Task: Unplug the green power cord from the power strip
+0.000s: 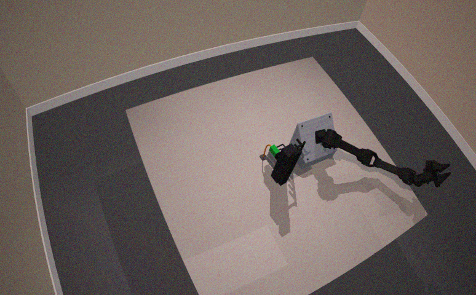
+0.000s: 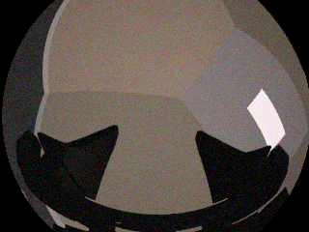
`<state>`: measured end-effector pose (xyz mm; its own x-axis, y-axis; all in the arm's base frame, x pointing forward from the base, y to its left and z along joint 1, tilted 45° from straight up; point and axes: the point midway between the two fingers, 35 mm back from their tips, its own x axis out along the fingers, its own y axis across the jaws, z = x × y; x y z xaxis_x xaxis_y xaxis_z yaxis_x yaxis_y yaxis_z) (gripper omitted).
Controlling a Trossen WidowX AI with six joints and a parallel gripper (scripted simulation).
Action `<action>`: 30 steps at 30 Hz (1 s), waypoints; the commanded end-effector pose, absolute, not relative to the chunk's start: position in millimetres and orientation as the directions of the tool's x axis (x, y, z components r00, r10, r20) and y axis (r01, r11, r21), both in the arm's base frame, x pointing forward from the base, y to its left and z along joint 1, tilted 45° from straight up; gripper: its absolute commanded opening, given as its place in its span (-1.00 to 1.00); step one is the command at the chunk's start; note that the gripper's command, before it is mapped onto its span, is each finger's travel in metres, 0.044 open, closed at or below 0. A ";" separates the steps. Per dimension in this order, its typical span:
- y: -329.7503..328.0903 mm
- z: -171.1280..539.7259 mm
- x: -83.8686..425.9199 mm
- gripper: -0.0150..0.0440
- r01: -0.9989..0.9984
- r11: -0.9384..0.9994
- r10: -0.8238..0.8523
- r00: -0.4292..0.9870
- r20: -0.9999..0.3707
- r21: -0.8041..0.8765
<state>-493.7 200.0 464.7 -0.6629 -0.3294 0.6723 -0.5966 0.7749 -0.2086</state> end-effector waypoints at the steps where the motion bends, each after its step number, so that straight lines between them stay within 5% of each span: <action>1: 199.5 465.9 -492.9 0.78 -0.597 0.775 -0.330 -0.661 0.674 -0.206; 9: 165.5 536.5 -437.3 0.06 -0.600 0.799 -0.371 -0.528 0.764 -0.027; 30: 35.4 684.9 -177.4 0.05 -0.374 0.782 -0.503 0.092 0.859 0.498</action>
<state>-228.1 61.7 671.3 -0.0285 -0.4774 0.8782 -0.4282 0.7997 0.4208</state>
